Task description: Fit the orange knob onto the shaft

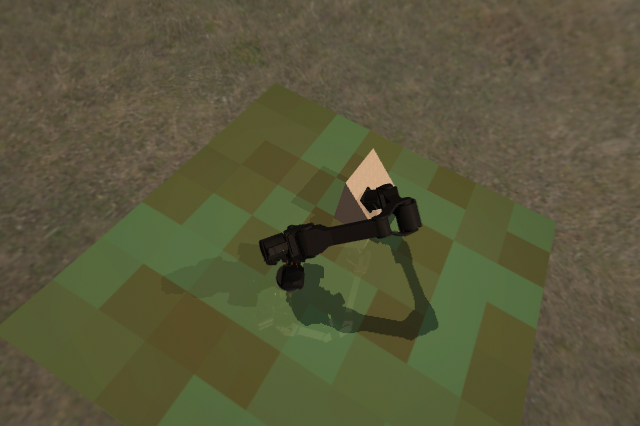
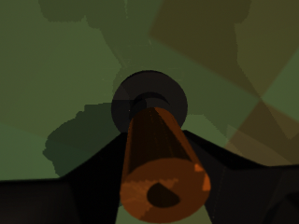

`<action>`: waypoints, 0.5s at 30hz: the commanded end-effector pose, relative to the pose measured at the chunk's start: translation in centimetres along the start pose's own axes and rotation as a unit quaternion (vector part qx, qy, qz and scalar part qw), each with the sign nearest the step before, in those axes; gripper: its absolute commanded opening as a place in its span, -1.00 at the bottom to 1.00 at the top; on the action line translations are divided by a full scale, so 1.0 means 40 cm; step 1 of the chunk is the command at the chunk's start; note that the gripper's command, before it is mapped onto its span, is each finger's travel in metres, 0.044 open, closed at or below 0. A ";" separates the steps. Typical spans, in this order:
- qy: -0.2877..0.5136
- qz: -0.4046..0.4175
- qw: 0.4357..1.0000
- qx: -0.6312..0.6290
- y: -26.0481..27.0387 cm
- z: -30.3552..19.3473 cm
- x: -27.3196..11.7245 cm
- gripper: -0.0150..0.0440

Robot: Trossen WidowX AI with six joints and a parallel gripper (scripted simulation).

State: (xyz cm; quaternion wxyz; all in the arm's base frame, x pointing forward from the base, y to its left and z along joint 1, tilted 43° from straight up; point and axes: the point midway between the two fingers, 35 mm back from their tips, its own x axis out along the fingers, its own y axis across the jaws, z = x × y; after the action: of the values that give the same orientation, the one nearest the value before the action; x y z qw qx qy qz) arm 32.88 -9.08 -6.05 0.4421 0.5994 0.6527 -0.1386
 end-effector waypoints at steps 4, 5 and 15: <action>-0.002 0.002 0.999 0.051 -0.009 -0.004 -0.007 -0.49; -0.002 0.002 0.999 0.051 -0.009 -0.005 -0.007 -0.49; -0.002 0.002 0.999 0.051 -0.006 -0.002 -0.003 -0.49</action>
State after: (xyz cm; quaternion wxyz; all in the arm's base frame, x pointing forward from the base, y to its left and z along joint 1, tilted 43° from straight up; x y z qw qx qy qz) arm 32.45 -9.01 -6.00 0.4124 0.6204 0.6453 -0.1690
